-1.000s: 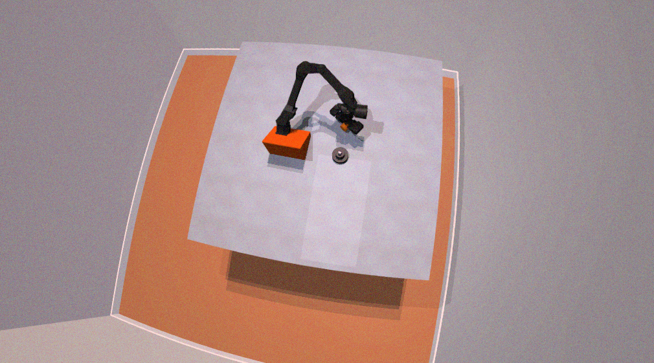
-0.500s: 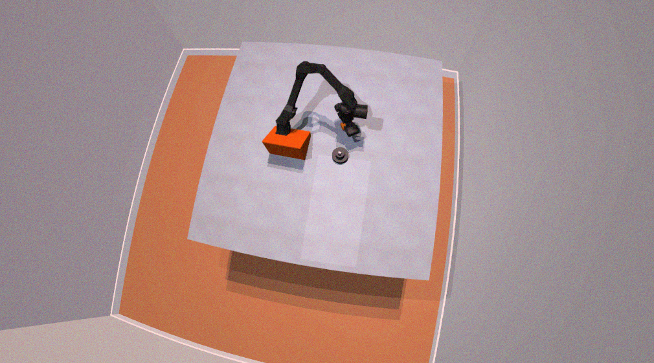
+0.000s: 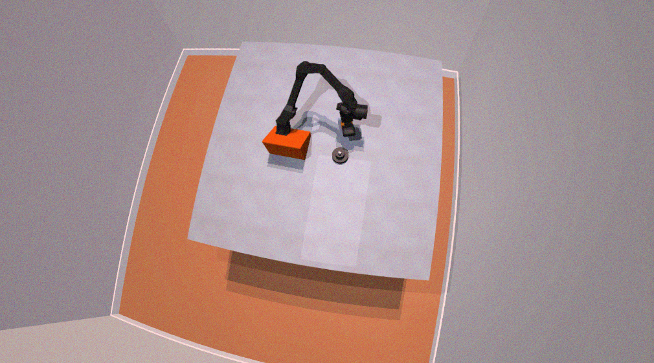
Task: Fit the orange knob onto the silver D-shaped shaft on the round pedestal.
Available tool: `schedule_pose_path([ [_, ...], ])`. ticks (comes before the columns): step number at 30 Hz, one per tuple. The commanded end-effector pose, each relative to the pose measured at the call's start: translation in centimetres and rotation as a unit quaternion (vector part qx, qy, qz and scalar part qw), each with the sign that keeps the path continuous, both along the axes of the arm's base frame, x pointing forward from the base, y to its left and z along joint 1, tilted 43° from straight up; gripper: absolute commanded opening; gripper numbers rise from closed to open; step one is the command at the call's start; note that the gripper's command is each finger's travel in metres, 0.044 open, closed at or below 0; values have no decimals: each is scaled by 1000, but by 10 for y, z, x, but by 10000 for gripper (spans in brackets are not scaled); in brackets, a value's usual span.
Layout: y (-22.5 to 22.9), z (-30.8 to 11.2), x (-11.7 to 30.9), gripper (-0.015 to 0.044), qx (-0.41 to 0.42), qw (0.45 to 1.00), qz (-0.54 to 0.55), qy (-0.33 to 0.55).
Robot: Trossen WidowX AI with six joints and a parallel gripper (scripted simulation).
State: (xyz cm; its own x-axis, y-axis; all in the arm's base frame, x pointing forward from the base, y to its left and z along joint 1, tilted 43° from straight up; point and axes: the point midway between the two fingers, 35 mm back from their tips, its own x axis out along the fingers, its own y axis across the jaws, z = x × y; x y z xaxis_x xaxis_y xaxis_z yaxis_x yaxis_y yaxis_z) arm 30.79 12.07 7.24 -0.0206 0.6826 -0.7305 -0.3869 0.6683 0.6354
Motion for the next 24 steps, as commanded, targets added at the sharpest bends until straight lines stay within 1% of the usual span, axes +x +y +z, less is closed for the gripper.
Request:
schedule_pose_path([
  [1, 0, 1, 0, 181, 1, 997, -56, 53],
  [7, 0, 1, 0, 181, -1, 986, -124, 116],
  [16, 0, 1, 0, 181, -1, 983, -134, 126],
  [24, 0, 1, 0, 181, -4, 949, -231, 216],
])
